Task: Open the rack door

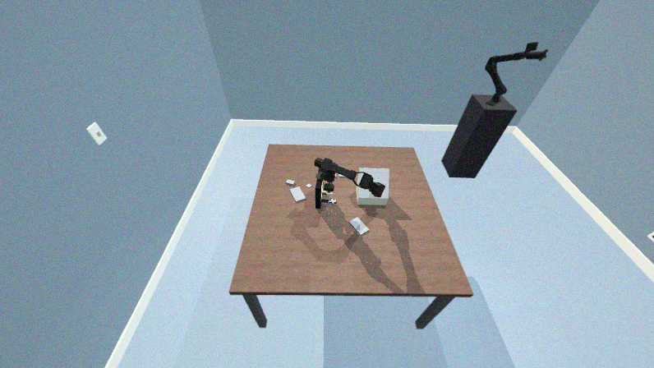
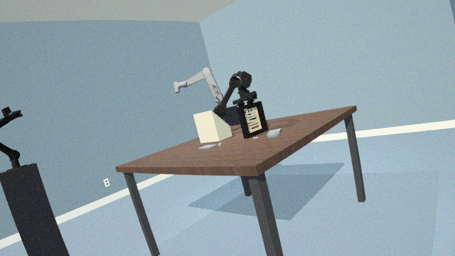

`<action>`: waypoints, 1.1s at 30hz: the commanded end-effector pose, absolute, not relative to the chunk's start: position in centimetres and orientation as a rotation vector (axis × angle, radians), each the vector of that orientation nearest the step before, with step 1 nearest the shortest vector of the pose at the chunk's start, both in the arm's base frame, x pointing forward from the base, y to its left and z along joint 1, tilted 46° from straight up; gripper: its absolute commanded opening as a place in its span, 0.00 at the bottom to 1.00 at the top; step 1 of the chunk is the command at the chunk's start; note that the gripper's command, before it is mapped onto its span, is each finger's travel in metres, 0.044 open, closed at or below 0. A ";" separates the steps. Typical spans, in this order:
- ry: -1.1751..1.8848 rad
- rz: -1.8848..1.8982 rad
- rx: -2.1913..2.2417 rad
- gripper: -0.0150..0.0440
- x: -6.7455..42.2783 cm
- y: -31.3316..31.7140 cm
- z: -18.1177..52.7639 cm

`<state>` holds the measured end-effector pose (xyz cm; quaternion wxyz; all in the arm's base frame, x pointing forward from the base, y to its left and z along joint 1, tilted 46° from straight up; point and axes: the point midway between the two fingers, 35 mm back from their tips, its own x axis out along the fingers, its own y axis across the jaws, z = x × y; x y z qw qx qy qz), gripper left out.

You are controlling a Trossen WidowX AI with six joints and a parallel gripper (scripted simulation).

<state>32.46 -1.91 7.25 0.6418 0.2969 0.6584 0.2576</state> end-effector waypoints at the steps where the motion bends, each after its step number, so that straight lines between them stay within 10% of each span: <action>1: 1.505 0.581 0.672 0.76 32.3 -1.5 6.9; 10: 1.506 0.581 0.671 0.45 32.3 -1.4 6.8; 33: 1.395 0.768 0.462 0.30 32.3 -1.4 6.8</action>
